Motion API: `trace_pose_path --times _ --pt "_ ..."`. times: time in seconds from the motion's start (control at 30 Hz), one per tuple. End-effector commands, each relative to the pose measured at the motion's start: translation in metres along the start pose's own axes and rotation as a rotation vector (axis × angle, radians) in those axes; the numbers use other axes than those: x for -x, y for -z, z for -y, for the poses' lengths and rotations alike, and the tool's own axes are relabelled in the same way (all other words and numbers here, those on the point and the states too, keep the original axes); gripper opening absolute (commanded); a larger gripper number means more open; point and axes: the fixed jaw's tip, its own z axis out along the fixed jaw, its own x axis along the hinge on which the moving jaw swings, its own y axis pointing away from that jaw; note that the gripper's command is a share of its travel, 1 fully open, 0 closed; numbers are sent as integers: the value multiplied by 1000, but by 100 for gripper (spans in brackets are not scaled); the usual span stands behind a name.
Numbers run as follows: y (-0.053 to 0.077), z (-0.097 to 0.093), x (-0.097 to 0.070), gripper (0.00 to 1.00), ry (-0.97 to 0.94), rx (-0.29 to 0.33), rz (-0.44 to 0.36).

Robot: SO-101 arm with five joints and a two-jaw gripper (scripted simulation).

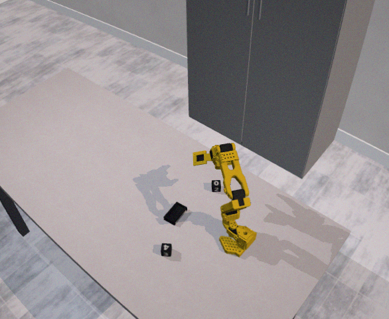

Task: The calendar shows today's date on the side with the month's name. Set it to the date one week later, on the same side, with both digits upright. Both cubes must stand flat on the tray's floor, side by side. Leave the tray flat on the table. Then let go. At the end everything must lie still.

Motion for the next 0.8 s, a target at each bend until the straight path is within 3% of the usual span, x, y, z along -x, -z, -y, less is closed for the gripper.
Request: trace_pose_path --times 0.0,0.13,0.3,0.37,0.6,0.77 --pt "0 2 -1 35 4 -9 1" --pt "-11 -3 -1 35 4 66 -13" --pt "-32 -15 -4 35 3 209 -39" --pt "-32 -15 -4 35 3 209 -39" --pt "-55 -35 -7 35 3 395 -74" --pt "-61 -41 -9 35 3 450 -84"
